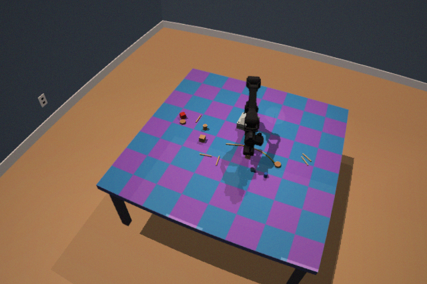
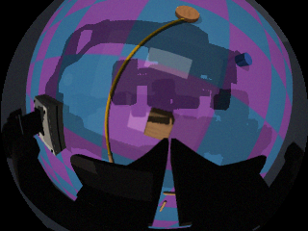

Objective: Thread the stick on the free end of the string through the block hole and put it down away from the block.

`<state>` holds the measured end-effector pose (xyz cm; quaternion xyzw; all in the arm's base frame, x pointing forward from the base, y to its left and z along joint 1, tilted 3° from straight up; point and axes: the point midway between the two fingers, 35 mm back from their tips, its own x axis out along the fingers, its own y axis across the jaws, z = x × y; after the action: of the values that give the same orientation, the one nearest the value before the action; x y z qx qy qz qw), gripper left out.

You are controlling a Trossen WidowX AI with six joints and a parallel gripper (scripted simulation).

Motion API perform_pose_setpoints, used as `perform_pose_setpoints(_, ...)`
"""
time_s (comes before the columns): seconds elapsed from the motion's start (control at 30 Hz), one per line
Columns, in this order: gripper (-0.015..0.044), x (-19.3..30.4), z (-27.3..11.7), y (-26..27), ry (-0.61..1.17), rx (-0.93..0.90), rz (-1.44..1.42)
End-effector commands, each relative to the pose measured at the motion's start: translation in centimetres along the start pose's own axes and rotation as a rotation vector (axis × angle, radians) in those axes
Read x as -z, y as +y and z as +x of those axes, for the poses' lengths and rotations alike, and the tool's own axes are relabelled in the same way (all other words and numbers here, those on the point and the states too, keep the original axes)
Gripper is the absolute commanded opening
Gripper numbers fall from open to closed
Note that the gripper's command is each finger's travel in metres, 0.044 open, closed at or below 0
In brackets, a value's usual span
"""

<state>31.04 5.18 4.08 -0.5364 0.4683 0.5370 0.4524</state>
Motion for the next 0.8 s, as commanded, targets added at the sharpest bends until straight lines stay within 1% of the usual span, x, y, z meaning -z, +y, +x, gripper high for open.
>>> perform_pose_setpoints(0.0,0.0000,0.00,0.00,0.00,0.000,0.000,0.000)
perform_pose_setpoints(0.37,0.0000,0.00,0.00,0.00,0.000,0.000,0.000)
perform_pose_setpoints(0.67,0.0236,0.00,0.00,0.00,0.000,0.000,0.000)
perform_pose_setpoints(0.73,0.0240,0.00,0.00,0.00,0.000,0.000,0.000)
perform_pose_setpoints(0.77,0.0214,0.00,0.00,0.00,0.000,0.000,0.000)
